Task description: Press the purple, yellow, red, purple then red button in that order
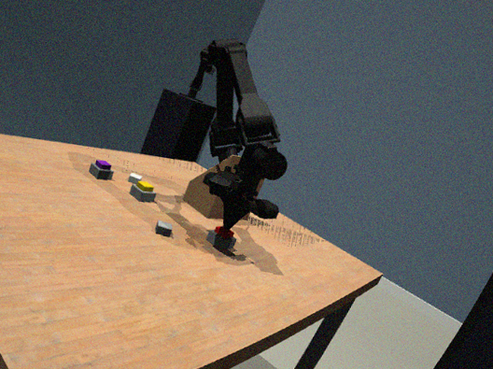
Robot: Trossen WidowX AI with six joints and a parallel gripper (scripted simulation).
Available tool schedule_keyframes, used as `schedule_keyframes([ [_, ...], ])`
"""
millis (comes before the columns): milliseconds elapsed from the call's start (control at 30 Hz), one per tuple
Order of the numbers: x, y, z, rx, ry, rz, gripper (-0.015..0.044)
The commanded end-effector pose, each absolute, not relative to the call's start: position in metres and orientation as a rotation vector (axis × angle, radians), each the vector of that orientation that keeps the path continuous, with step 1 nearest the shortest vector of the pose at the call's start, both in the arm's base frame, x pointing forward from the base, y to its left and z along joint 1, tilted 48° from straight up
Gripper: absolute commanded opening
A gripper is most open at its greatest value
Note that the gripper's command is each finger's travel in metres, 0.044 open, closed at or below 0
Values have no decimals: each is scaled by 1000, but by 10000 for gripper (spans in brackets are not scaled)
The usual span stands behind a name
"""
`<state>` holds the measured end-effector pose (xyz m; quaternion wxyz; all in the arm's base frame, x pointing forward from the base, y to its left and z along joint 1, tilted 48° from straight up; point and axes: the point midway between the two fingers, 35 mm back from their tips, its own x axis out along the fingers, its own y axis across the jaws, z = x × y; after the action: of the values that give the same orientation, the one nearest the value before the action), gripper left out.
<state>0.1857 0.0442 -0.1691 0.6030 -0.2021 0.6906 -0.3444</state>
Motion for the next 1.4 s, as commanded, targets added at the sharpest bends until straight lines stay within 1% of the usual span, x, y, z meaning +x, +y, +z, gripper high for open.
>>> schedule_keyframes([
  [0, 181, 37, -173, -483, 1603, -797, 20],
  [767, 180, 34, -176, -483, 1603, -797, 20],
  [900, 187, 57, -155, -481, 1604, -796, 20],
  [1100, 188, 61, -151, -482, 1604, -795, 20],
  [1233, 199, 100, -113, -481, 1606, -794, 20],
  [1367, 199, 103, -110, -481, 1606, -794, 20],
])
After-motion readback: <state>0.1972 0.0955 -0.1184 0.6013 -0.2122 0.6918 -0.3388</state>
